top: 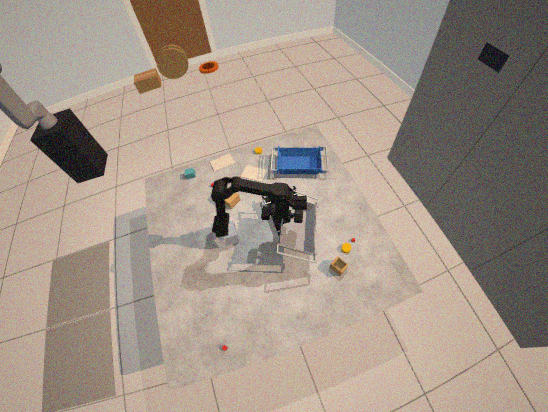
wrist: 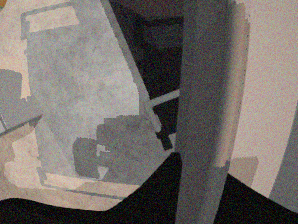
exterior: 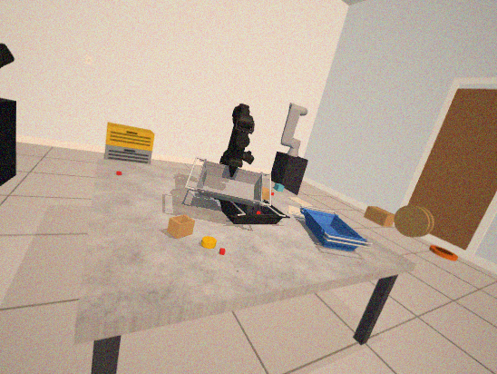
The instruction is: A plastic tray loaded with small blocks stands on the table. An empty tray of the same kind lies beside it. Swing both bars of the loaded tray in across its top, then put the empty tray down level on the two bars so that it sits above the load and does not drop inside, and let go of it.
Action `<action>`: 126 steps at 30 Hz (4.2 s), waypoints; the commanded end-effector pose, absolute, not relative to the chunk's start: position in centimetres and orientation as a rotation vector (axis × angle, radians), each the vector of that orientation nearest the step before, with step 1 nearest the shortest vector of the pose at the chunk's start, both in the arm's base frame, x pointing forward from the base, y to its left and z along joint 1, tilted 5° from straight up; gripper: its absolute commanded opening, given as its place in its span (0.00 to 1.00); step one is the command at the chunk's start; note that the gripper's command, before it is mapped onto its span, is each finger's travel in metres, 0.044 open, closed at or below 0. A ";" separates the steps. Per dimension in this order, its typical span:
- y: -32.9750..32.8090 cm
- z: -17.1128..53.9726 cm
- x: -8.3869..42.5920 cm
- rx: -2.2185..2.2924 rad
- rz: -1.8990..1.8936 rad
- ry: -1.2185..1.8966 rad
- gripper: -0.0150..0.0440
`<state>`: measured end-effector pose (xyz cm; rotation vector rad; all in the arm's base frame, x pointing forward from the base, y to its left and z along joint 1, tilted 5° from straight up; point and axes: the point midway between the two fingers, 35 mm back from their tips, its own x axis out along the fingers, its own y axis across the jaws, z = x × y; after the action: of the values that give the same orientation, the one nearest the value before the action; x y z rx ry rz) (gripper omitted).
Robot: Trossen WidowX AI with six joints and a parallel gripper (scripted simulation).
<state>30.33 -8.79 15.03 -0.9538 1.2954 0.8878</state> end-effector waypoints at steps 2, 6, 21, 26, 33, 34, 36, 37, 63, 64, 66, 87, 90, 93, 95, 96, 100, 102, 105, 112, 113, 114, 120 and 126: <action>-7.1 15.7 30.8 -1.029 0.920 1.257 0.25; -5.6 15.7 31.1 -1.071 0.959 1.236 0.25; -0.2 15.9 31.4 -1.230 1.103 1.145 0.25; 1.6 16.0 31.2 -1.282 1.150 1.112 0.25; 2.5 16.0 31.2 -1.308 1.173 1.094 0.25; 2.5 16.0 31.2 -1.308 1.173 1.094 0.25; 2.5 16.0 31.2 -1.308 1.173 1.094 0.25; 2.5 16.0 31.2 -1.308 1.173 1.094 0.25; 2.4 16.0 31.1 -1.308 1.173 1.094 0.25; 2.4 16.0 31.1 -1.308 1.173 1.094 0.25; 2.4 16.0 31.1 -1.308 1.173 1.094 0.25; 2.4 14.5 31.3 -1.308 1.173 1.094 0.25; 2.4 14.0 31.3 -1.308 1.173 1.094 0.25; 2.4 13.5 31.3 -1.308 1.173 1.095 0.25; 2.4 13.2 31.3 -1.308 1.173 1.095 0.25; 2.4 13.0 31.3 -1.308 1.173 1.095 0.25; 2.5 12.4 31.3 -1.308 1.173 1.095 0.25; 2.5 12.2 31.2 -1.308 1.173 1.095 0.25; 2.5 12.1 31.1 -1.308 1.173 1.095 0.25; 2.4 11.4 30.6 -1.308 1.174 1.095 0.25; 2.4 11.4 30.6 -1.308 1.174 1.095 0.25; 2.4 11.3 30.5 -1.308 1.174 1.095 0.25; 2.4 10.6 30.1 -1.308 1.174 1.095 0.25; 2.4 10.1 29.9 -1.308 1.174 1.096 0.25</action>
<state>30.22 2.39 10.57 -1.3109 1.0914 1.1681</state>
